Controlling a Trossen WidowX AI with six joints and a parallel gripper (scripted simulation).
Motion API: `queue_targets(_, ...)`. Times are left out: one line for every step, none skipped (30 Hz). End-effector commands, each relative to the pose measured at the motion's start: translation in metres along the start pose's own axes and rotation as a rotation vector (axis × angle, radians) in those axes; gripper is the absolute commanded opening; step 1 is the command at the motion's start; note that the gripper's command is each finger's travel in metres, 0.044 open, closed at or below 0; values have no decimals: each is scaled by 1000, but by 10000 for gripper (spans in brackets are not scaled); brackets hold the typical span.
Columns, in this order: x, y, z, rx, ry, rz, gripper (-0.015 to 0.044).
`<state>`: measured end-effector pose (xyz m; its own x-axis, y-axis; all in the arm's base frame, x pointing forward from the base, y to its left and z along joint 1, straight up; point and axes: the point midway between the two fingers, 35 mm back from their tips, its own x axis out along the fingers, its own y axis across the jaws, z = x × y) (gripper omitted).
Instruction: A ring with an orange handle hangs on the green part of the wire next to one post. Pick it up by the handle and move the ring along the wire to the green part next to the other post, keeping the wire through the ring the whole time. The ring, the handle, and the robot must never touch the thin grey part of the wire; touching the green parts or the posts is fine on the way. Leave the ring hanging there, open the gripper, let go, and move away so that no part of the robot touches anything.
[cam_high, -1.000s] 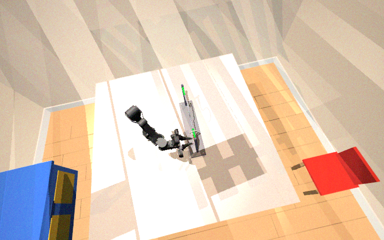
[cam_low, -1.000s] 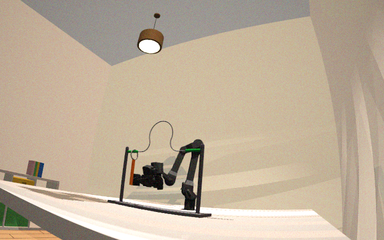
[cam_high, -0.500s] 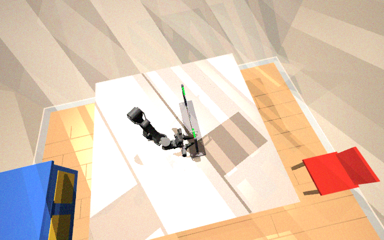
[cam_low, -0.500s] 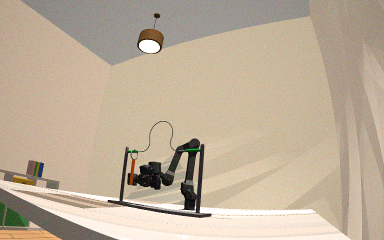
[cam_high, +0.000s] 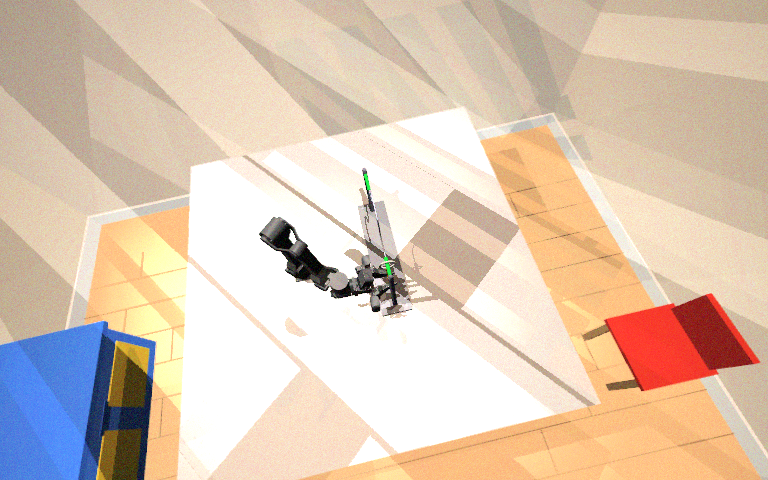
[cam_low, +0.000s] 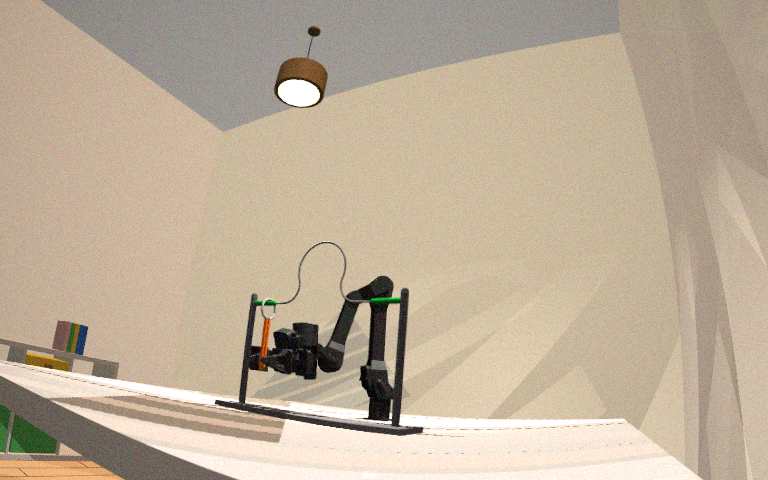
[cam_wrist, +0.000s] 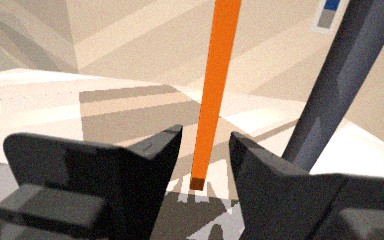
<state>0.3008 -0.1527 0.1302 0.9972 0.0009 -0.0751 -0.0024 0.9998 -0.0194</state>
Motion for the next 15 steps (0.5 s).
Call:
queue_targets(8,0,1,3,-3,-2,160)
queue_targets(9,1,1,3,-3,-2,160)
queue_targets(11,1,0,3,-4,-2,160)
queue_targets(12,1,0,3,-4,-2,160)
queue_targets(14,2,0,4,-5,-2,160)
queue_targets(15,2,0,4,-5,-2,160)
queue_targets(16,2,0,4,-5,-2,160)
queue_targets(16,2,0,4,-5,-2,160)
queue_targets(16,2,0,4,-5,-2,160)
queue_targets(16,2,0,4,-5,-2,160)
queue_targets(16,2,0,4,-5,-2,160)
queue_targets(16,2,0,4,-5,-2,160)
queue_targets(16,2,0,4,-5,-2,160)
queue_targets(16,2,0,4,-5,-2,160)
queue_targets(16,2,0,4,-5,-2,160)
